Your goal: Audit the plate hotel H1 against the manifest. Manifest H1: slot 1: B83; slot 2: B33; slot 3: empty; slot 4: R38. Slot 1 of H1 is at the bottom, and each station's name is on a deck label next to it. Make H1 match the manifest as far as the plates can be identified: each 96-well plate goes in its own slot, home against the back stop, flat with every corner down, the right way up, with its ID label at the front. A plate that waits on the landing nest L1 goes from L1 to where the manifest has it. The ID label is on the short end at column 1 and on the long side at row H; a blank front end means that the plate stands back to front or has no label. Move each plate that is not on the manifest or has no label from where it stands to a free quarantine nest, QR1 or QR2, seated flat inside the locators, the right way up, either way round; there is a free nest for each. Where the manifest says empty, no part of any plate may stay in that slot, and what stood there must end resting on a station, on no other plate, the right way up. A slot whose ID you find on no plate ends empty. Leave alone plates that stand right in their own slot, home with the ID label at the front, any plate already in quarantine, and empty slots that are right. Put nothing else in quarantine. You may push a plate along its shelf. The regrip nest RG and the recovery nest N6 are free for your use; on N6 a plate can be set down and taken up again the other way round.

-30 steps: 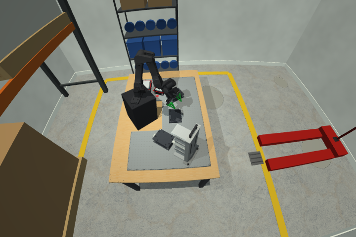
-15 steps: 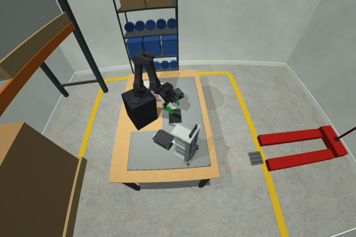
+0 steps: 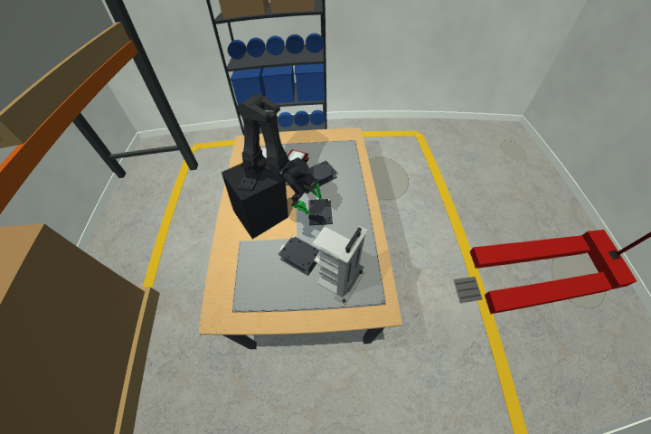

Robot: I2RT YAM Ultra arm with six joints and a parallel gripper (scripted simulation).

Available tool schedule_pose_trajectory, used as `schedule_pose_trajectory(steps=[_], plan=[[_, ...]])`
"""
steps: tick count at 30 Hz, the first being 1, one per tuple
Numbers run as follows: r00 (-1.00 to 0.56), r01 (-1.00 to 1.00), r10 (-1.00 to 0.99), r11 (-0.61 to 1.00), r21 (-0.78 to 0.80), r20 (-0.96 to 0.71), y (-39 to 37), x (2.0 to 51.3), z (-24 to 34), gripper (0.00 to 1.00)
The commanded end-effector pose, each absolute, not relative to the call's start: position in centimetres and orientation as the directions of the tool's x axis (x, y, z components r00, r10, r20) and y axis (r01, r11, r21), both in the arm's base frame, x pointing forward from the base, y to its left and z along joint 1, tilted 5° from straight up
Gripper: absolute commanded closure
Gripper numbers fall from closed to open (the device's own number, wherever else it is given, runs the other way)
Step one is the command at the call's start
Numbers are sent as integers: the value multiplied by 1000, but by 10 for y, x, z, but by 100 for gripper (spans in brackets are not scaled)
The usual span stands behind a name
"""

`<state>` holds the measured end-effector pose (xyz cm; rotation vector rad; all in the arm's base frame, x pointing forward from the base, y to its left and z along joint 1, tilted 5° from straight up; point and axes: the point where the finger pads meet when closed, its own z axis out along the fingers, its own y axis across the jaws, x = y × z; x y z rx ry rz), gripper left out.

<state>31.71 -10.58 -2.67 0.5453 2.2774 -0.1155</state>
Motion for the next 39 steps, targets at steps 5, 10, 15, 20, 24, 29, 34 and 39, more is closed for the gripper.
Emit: schedule_pose_trajectory(steps=[5,10,15,20,24,29,34,39], plan=[[-599,388,321,918,85,-734,-118,311,-22,0],[-603,389,323,917,85,-730,-134,306,-26,0],[-604,389,324,917,85,-728,-149,298,-28,0],[-596,388,318,918,83,-737,-162,300,-25,0],[-596,388,317,918,82,-738,-174,293,-24,0],[-598,388,319,918,82,-735,-188,284,-27,0],[-601,389,322,918,84,-731,-199,276,-30,0],[-603,389,323,917,85,-730,-211,269,-32,0]])
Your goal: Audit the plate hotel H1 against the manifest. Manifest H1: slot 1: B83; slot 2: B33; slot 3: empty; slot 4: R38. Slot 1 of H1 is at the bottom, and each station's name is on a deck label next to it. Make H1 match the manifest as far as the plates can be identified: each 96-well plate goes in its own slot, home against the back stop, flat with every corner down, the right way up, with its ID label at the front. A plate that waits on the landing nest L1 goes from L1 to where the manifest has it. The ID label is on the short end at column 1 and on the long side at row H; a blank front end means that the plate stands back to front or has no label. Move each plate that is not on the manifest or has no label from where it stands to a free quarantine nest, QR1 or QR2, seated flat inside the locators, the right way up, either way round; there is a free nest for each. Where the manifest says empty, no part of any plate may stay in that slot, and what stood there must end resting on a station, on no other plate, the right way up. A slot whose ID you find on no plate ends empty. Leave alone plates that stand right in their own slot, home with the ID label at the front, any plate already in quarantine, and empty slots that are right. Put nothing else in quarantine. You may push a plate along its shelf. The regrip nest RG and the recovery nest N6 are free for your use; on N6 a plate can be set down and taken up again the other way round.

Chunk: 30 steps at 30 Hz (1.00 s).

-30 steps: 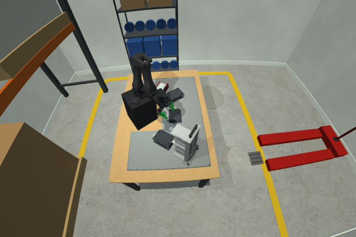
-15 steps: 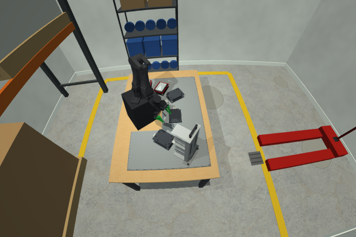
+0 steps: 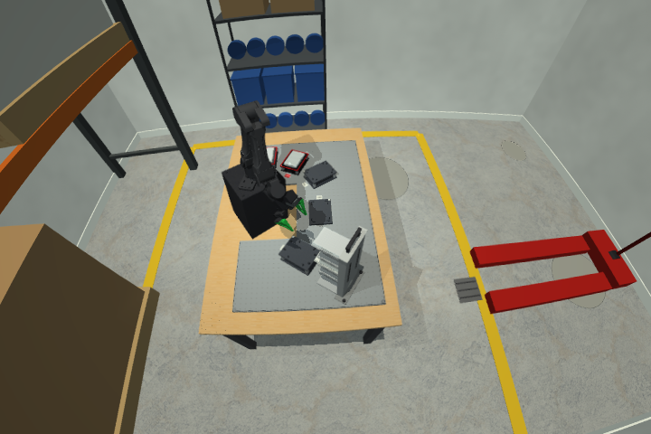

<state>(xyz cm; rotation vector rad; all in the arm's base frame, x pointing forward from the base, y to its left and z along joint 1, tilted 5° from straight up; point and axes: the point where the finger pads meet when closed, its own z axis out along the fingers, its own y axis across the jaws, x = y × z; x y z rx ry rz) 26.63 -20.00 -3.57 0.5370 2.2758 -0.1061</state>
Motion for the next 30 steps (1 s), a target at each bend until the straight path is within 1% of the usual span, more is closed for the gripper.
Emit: schedule_pose_trajectory(steps=[1,13,14,28,30], plan=[[-602,389,323,917,85,-730,-214,268,-32,0],[-602,389,322,917,84,-731,-244,251,-35,0],[-588,388,299,920,63,-751,-251,252,-24,0],[-588,388,299,920,62,-751,-255,247,24,0],[-588,388,299,920,62,-751,-255,247,24,0]])
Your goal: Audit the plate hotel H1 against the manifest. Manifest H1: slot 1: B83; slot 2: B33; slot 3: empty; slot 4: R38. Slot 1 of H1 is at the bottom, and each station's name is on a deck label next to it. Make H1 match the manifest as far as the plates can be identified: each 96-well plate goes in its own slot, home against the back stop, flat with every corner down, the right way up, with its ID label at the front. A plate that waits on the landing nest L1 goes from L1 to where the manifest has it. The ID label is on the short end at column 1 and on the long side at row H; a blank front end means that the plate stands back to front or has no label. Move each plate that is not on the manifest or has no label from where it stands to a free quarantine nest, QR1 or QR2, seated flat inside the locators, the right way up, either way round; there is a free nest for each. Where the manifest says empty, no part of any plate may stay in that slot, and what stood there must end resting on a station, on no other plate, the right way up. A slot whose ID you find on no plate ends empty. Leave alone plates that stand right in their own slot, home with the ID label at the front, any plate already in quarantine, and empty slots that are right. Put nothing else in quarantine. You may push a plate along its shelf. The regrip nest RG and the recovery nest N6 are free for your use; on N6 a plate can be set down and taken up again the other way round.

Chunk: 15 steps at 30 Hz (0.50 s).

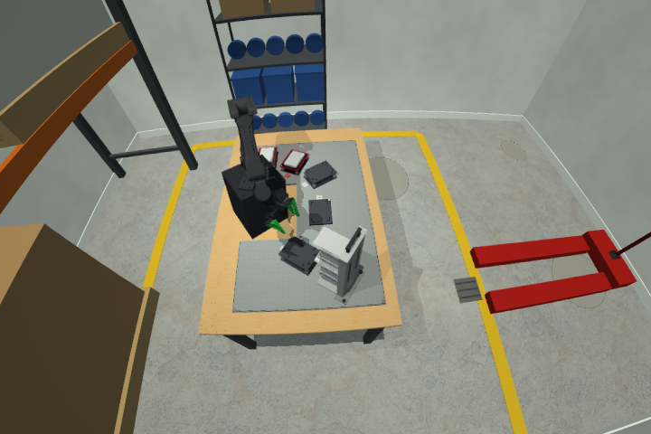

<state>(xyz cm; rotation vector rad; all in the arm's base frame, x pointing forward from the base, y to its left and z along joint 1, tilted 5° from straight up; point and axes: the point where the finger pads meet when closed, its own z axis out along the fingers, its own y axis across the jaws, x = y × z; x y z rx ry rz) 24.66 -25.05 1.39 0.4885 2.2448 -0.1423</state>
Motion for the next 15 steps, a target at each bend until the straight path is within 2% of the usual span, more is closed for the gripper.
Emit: schedule_pose_trajectory(steps=[1,15], plan=[[-588,388,299,920,62,-751,-255,246,28,0],[-589,388,298,920,61,-751,-258,241,75,0]])
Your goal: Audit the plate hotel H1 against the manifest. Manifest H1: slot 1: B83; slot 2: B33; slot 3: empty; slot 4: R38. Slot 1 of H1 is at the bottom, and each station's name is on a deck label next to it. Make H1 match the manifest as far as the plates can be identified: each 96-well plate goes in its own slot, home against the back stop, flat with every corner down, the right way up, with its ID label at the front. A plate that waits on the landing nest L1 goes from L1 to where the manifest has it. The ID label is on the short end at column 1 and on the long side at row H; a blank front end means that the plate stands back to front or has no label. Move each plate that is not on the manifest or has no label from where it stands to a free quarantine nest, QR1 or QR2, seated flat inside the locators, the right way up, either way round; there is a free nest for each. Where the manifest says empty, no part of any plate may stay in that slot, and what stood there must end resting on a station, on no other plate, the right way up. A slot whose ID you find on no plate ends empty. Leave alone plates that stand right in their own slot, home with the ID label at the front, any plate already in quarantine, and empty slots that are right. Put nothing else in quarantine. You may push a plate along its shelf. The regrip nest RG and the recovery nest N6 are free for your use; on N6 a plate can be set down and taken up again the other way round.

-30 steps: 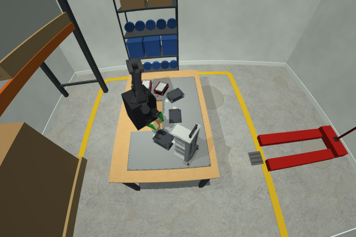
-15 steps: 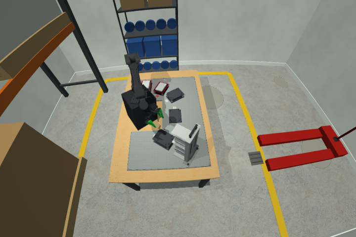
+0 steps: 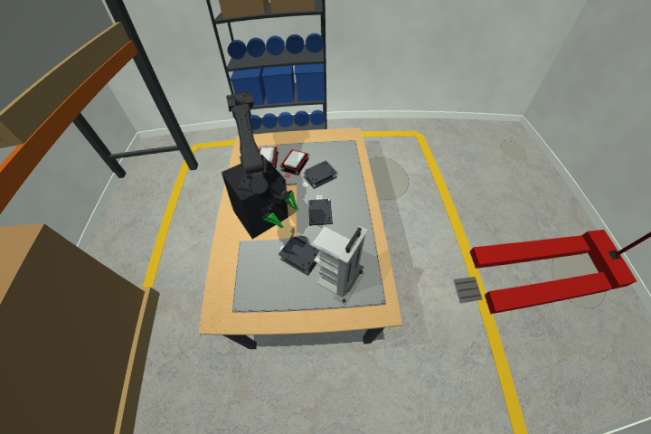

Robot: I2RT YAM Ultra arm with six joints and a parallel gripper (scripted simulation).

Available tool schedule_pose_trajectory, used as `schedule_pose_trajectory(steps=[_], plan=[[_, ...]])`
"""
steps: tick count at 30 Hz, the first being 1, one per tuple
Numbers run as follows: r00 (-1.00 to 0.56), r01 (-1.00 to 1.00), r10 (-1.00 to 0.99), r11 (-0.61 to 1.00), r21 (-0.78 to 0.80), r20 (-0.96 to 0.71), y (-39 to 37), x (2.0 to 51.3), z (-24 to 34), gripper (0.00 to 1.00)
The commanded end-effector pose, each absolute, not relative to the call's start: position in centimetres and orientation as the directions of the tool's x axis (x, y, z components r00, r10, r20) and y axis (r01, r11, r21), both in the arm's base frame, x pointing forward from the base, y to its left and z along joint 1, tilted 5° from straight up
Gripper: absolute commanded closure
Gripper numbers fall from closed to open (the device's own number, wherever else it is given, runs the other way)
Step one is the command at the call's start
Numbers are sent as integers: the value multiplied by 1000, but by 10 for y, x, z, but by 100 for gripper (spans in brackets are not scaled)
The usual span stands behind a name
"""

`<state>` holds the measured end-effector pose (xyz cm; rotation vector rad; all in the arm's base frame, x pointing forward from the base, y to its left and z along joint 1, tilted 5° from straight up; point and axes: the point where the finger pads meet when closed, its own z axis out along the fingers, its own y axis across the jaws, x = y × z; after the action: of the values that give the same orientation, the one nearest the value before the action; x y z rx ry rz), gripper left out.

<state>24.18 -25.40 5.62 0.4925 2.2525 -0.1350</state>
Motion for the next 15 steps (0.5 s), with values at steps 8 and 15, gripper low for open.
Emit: schedule_pose_trajectory(steps=[8,15], plan=[[-589,388,298,920,61,-751,-259,239,95,0],[-595,387,312,919,76,-740,-257,239,92,0]])
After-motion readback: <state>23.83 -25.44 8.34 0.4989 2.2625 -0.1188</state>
